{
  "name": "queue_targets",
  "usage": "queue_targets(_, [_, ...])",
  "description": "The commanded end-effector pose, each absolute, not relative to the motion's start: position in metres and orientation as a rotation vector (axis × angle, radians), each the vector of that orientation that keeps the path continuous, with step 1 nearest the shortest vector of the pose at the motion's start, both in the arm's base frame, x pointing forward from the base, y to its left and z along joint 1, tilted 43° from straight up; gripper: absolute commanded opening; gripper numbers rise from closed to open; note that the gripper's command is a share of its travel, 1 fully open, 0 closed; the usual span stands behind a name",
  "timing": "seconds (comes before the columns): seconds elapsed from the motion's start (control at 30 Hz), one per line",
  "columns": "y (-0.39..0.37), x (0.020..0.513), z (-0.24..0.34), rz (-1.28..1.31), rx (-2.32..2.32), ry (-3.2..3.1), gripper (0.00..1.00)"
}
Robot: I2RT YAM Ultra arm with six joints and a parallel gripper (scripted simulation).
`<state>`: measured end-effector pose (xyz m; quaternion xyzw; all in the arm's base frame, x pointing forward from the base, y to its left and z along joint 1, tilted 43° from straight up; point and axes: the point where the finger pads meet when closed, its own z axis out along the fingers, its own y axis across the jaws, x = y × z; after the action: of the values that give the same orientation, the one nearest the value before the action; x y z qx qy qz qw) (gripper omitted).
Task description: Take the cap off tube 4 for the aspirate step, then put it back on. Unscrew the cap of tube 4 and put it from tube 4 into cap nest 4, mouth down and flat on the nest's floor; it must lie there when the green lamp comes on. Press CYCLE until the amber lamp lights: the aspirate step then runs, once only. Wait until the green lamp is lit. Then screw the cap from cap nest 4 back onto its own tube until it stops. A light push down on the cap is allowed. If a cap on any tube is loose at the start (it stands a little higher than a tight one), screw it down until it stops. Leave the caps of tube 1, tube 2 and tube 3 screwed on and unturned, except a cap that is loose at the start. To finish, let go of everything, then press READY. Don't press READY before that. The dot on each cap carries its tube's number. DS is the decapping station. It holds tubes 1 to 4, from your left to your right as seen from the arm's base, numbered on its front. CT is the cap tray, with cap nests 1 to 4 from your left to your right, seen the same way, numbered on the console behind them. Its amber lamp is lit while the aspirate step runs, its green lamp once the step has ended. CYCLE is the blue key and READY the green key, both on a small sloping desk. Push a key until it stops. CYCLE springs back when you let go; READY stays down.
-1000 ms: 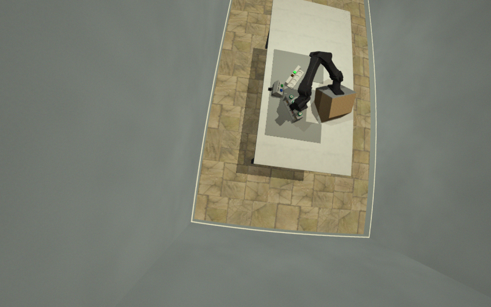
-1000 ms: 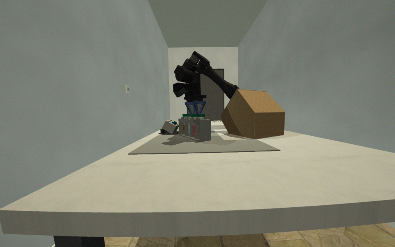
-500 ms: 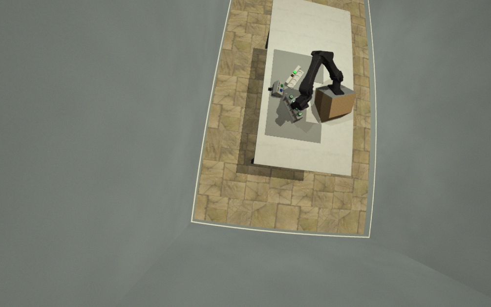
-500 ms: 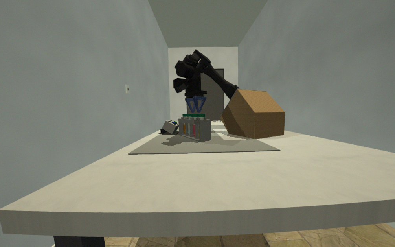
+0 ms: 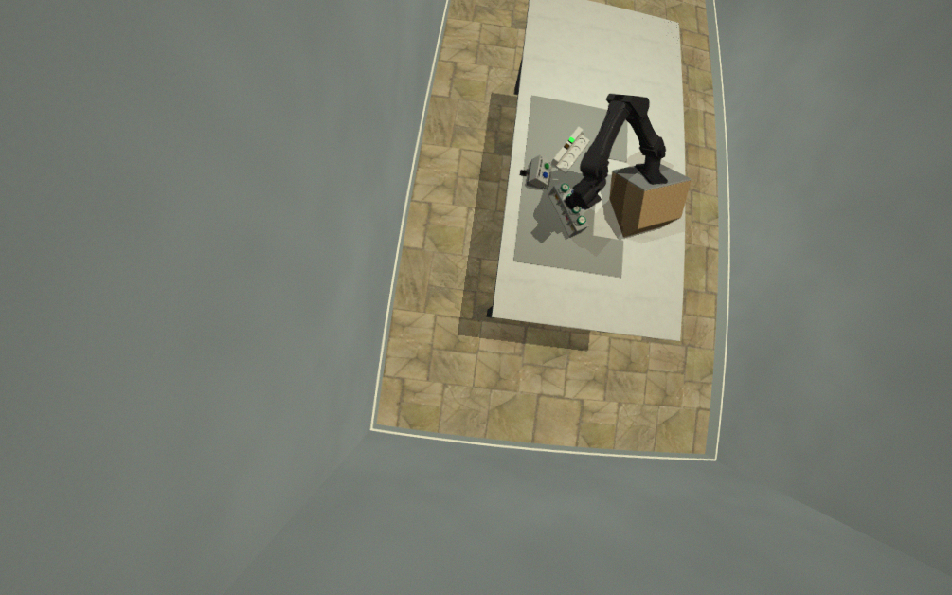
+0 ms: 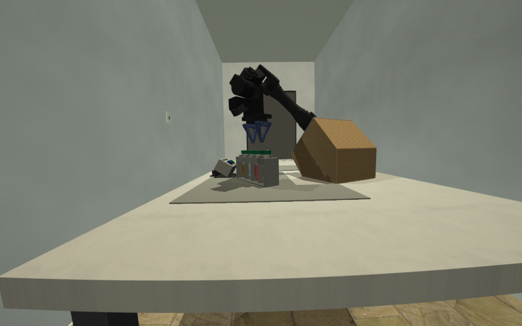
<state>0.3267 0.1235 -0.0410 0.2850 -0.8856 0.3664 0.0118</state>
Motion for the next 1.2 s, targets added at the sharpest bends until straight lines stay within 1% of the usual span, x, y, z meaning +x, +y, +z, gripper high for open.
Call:
queue_targets(0.0, [0.106, 0.336, -0.011, 1.119, 1.19, -2.564, 0.49])
queue_targets(0.1, [0.103, 0.342, -0.004, 1.119, 1.189, -2.578, 0.49])
queue_targets(0.13, [0.118, 0.353, 0.001, 1.125, 1.213, -2.634, 0.49])
queue_targets(0.27, [0.11, 0.34, -0.015, 1.106, 1.218, -2.555, 0.49])
queue_targets(0.33, [0.112, 0.343, -0.003, 1.109, 1.216, -2.59, 0.49])
queue_targets(0.4, [0.112, 0.344, -0.003, 1.115, 1.216, -2.595, 0.49])
queue_targets(0.53, [0.092, 0.342, -0.026, 1.117, 1.191, -2.553, 0.49])
queue_targets(0.67, [0.089, 0.345, -0.027, 1.118, 1.19, -2.566, 0.49])
queue_targets(0.7, [0.101, 0.354, -0.017, 1.127, 1.214, -2.616, 0.49])
queue_targets(0.73, [0.094, 0.347, -0.024, 1.125, 1.216, -2.585, 0.49])
queue_targets(0.87, [0.076, 0.346, -0.043, 1.116, 1.191, -2.552, 0.49])
queue_targets(1.0, [0.094, 0.361, -0.025, 1.13, 1.212, -2.629, 0.49])
queue_targets(1.17, [0.094, 0.36, -0.028, 1.126, 1.213, -2.623, 0.49])
